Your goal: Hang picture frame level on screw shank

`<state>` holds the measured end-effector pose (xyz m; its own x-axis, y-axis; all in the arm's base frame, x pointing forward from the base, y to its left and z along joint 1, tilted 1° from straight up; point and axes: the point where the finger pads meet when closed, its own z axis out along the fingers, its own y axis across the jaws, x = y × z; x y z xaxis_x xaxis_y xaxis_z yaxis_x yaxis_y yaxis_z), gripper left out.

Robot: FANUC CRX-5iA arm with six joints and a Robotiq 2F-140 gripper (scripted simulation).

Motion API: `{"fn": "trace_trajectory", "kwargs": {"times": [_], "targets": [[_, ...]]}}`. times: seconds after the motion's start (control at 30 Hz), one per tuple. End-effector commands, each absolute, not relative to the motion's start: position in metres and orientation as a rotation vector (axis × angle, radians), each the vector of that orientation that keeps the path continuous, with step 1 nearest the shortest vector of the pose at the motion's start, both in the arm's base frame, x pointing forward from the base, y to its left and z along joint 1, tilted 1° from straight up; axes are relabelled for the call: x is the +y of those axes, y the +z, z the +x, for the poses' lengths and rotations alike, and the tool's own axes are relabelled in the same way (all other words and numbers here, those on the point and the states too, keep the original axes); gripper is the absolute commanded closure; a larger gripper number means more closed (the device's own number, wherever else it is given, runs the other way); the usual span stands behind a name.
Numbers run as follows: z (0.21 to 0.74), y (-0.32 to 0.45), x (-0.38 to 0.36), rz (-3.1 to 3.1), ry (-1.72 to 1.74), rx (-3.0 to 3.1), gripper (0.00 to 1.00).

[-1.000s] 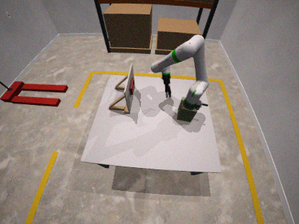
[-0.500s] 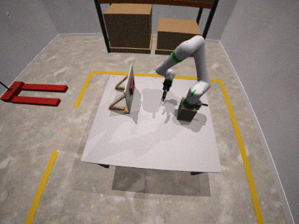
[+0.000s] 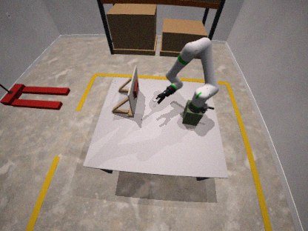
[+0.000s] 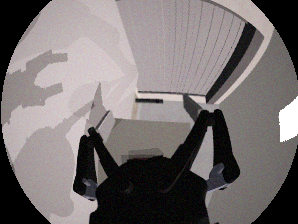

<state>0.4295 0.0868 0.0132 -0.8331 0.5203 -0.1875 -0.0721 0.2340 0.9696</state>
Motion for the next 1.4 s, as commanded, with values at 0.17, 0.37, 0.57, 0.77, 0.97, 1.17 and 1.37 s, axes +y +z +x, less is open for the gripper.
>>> {"fn": "trace_trajectory", "kwargs": {"times": [0.17, 0.37, 0.57, 0.77, 0.97, 1.17, 1.37], "targets": [[0.516, 0.044, 0.042, 0.686, 1.524, 1.692, 0.0], [0.54, 0.051, 0.012, 0.772, 1.464, 1.588, 0.0], [0.564, 0.057, -0.027, 0.866, 1.384, 1.472, 0.0], [0.576, 0.059, -0.055, 0.923, 1.327, 1.4, 0.0], [0.58, 0.06, -0.066, 0.944, 1.305, 1.374, 0.0], [0.582, 0.06, -0.073, 0.956, 1.291, 1.358, 0.0], [0.582, 0.06, -0.074, 0.957, 1.29, 1.357, 0.71]]}}
